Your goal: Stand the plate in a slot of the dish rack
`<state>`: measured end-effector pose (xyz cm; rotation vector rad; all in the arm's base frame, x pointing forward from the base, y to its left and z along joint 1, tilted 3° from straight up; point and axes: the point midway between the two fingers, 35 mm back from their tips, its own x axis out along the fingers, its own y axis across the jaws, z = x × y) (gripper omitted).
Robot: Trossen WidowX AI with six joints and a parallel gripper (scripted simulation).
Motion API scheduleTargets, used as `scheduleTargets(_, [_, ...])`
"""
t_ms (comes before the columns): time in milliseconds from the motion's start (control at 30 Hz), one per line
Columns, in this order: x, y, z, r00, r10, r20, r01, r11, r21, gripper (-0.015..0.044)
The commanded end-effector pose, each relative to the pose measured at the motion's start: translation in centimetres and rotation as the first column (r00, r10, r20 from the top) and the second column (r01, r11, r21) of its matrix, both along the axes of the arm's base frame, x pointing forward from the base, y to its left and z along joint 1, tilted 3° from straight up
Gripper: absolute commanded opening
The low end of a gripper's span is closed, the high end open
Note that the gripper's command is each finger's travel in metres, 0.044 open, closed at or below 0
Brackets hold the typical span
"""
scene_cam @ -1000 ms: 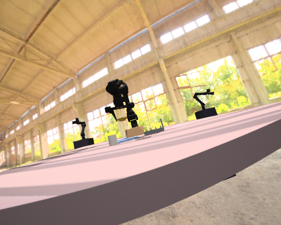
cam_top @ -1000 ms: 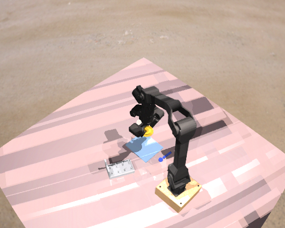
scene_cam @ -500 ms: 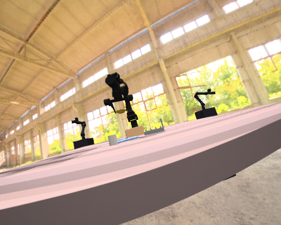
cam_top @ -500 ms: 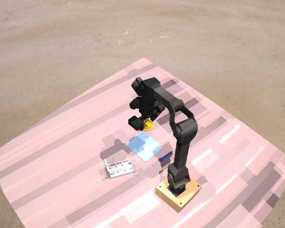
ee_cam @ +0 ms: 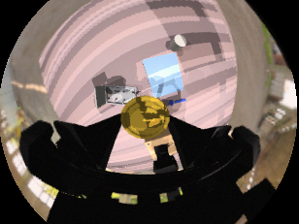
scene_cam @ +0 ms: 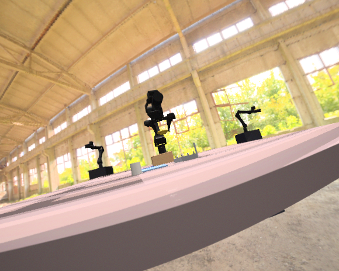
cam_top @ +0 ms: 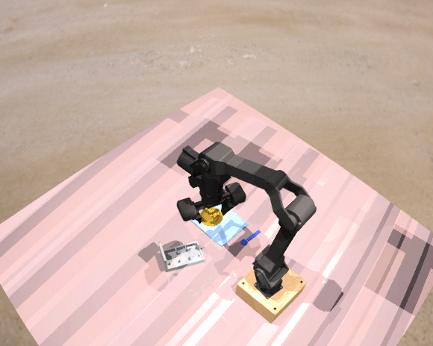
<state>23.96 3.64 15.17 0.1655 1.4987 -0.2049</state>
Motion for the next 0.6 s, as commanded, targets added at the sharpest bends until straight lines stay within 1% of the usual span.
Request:
scheduleTargets(0, [-1.2, 0.9, -0.2, 0.997, -0.074, 0.009, 0.074, 0.997, -0.001, 0.0000])
scheduleTargets(200, [-1.1, 0.9, -0.4, 0.998, -0.059, 0.003, 0.059, 0.998, 0.006, 0.0000])
scheduleTargets(567, [-0.6, 1.9, -3.1, 0.980, 0.197, -0.038, -0.189, 0.970, 0.156, 0.0000])
